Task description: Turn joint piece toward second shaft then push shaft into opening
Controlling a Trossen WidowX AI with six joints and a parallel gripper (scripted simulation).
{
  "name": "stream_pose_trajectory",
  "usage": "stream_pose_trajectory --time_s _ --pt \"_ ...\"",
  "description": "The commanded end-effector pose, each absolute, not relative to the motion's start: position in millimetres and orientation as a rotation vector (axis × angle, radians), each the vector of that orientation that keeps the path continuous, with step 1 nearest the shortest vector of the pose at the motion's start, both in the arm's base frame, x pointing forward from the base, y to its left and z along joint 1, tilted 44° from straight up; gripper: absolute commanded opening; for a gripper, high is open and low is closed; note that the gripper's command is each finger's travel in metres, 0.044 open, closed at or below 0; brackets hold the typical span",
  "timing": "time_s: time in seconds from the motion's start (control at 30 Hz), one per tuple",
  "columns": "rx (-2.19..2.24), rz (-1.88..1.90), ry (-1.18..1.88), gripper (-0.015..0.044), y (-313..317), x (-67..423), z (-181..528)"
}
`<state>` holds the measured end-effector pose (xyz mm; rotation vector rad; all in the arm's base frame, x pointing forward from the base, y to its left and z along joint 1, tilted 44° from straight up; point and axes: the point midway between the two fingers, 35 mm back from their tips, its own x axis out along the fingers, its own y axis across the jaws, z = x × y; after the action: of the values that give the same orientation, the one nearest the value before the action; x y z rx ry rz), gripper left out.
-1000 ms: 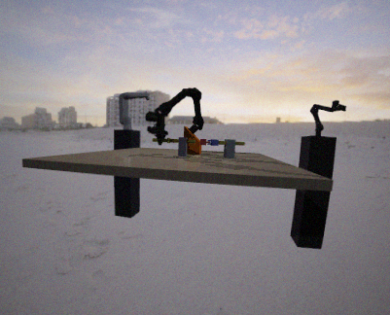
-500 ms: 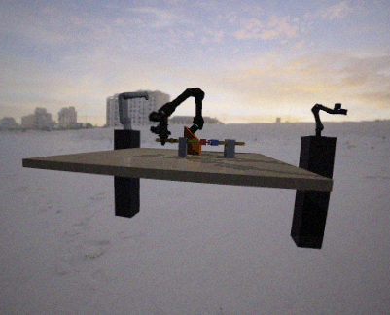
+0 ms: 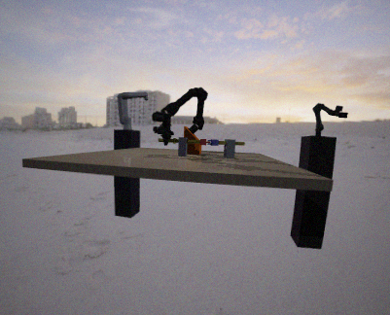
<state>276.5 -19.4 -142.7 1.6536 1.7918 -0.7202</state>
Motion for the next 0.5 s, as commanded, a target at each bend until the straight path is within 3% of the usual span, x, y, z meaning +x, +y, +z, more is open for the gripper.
stream_pose_trajectory --time_s 0.0,0.47 --pt "1.662 -0.716 1.792 0.0 -13 276 -137" --pt "1.663 -0.716 1.794 0.0 3 275 -122"
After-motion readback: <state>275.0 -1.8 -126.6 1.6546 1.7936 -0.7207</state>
